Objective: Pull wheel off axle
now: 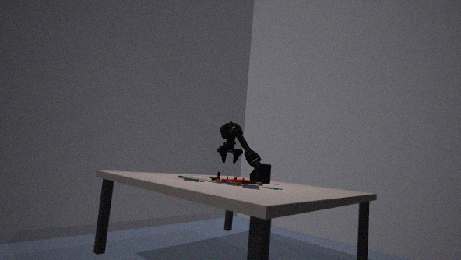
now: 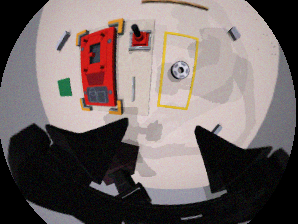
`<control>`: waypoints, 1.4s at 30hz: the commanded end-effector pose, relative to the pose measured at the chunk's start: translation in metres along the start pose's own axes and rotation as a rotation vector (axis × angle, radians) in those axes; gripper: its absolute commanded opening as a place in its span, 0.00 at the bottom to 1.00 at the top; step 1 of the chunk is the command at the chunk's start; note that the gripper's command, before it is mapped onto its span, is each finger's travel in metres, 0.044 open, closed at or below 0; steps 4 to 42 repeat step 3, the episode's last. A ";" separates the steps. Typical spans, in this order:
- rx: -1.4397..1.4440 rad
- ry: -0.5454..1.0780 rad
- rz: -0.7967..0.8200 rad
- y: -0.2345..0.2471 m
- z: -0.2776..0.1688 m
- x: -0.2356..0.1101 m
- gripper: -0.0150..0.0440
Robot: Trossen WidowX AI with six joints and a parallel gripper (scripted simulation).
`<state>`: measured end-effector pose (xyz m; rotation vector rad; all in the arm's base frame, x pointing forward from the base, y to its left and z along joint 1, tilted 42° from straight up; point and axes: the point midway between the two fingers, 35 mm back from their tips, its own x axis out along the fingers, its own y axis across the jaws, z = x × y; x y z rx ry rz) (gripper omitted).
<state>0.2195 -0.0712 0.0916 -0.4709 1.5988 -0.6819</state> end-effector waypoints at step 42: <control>0.005 0.002 0.003 0.000 -0.001 0.000 1.00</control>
